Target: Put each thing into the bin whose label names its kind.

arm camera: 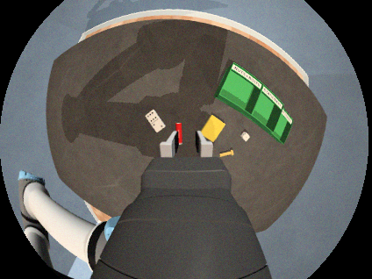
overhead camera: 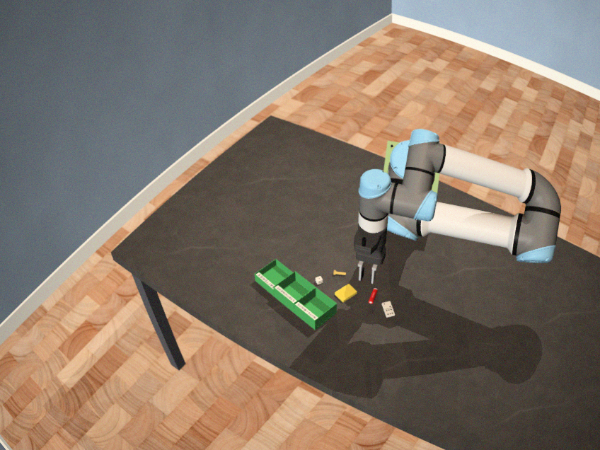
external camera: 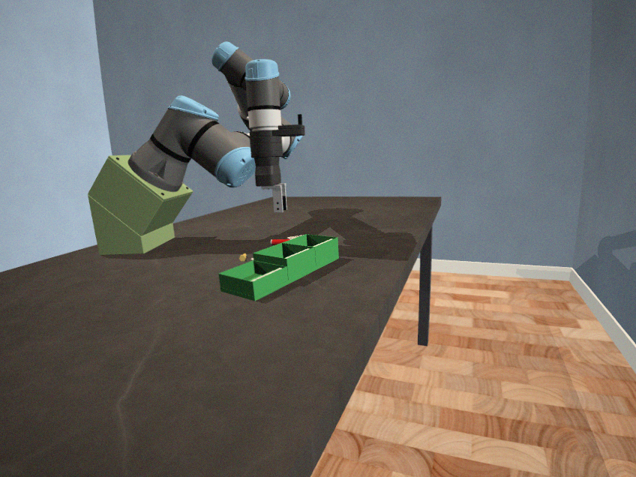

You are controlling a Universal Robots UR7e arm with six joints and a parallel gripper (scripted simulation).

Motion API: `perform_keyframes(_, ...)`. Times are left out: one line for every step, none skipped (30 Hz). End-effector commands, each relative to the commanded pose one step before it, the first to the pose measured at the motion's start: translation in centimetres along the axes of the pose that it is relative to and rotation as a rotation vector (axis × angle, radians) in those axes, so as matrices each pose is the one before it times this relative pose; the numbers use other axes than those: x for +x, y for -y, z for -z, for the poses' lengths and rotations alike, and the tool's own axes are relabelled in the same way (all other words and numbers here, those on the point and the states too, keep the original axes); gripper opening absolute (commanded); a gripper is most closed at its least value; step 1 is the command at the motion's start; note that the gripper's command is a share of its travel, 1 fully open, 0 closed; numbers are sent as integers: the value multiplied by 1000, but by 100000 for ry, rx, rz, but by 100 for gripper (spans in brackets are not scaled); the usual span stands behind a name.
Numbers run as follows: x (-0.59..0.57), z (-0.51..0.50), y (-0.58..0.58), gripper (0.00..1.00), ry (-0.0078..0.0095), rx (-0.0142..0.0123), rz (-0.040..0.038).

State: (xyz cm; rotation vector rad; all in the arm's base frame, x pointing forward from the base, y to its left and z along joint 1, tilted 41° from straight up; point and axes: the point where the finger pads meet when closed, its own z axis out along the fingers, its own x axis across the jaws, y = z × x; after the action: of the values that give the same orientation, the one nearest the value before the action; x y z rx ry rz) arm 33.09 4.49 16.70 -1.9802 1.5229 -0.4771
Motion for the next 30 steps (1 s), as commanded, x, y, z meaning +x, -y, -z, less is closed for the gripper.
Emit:
perform_keyframes(-3514,-1572,-1503,60,4347,3006,-4033)
perform_keyframes(-183,-49,8,60,615,162,-504)
perform_keyframes(-94,252,-1017,60,-5458,-1517,4486)
perform_keyframes(11,76,9,60,0,0,0)
perform_keyframes(0,0,0,60,0,0,0)
perform_keyframes(0,0,0,60,0,0,0)
perform_keyframes(-14,53,101,60,0,0,0)
perform_keyframes(5,4,9,60,0,0,0)
perform_keyframes(6,2,4,60,0,0,0)
perform_keyframes(5,2,3,60,0,0,0)
perform_keyframes(4,1,2,60,0,0,0)
perform_keyframes(3,1,2,60,0,0,0)
perform_keyframes(2,1,1,60,0,0,0)
perform_keyframes(2,1,1,60,0,0,0)
perform_keyframes(1,0,1,60,0,0,0)
perform_keyframes(1,0,1,60,0,0,0)
perform_keyframes(1,0,0,60,0,0,0)
perform_keyframes(0,0,0,60,0,0,0)
perform_keyframes(0,0,0,60,0,0,0)
perform_keyframes(0,0,0,60,0,0,0)
perform_keyframes(0,0,0,60,0,0,0)
perform_keyframes(0,0,0,60,0,0,0)
perform_keyframes(0,0,0,60,0,0,0)
perform_keyframes(0,0,0,60,0,0,0)
perform_keyframes(0,0,0,60,0,0,0)
perform_keyframes(0,0,0,60,0,0,0)
perform_keyframes(0,0,0,60,0,0,0)
perform_keyframes(0,0,0,60,0,0,0)
perform_keyframes(0,0,0,60,0,0,0)
perform_keyframes(0,0,0,60,0,0,0)
